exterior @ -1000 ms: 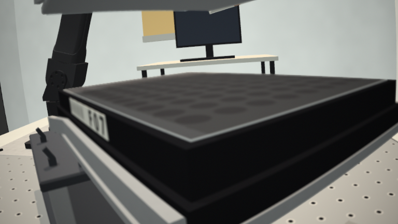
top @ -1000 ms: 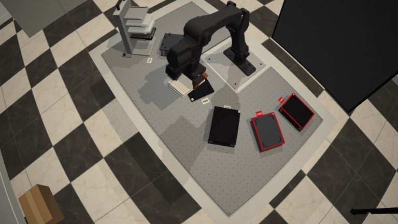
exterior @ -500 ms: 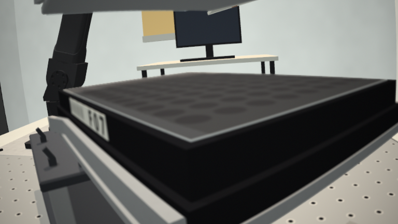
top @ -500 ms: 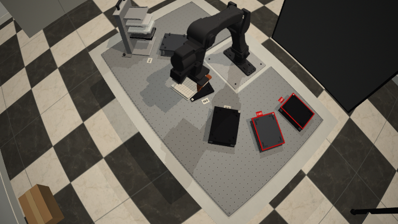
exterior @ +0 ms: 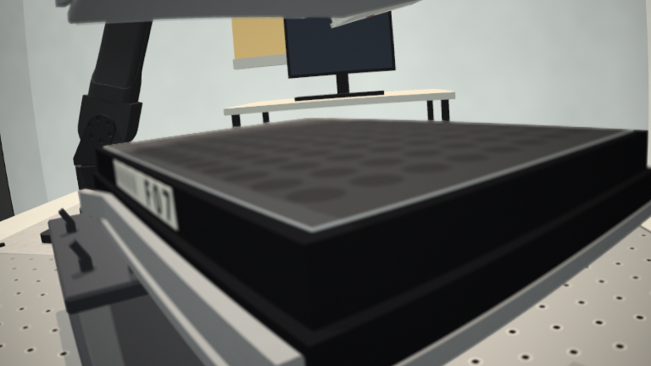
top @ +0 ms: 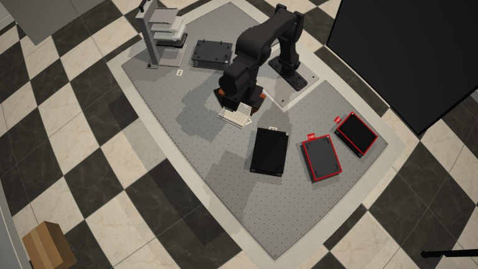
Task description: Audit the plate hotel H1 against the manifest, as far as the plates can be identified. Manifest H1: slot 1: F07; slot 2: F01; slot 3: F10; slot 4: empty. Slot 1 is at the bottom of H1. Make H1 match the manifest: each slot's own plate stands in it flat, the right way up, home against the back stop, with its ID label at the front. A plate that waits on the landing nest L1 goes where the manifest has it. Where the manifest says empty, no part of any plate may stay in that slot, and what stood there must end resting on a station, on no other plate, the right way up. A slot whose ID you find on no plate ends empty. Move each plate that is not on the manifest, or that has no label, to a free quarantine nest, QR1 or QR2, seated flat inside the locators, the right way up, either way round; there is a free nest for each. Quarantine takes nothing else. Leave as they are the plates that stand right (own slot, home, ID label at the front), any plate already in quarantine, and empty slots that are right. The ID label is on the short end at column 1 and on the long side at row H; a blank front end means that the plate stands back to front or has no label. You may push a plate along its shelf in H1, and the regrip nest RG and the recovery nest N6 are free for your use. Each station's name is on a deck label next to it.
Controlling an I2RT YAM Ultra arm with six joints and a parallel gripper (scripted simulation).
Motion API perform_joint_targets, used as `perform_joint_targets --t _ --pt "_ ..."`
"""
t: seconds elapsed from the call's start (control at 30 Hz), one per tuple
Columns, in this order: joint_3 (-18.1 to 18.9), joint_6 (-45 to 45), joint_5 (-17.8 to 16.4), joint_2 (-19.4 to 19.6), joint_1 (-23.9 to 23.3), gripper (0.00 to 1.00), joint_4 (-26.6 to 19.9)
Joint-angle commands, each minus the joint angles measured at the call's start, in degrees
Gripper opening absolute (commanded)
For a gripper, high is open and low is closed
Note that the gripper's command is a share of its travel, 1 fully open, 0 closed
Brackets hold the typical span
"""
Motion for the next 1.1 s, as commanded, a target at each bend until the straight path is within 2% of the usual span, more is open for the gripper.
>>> perform_joint_targets --t 0.0,0.33,1.07 --pt "0.9 -2.6 -0.1 -1.1 1.8 0.86 0.0" --pt "1.4 -6.0 0.0 -0.6 5.9 0.86 0.0" --pt "4.7 3.2 0.5 2.2 15.7 0.86 0.0"
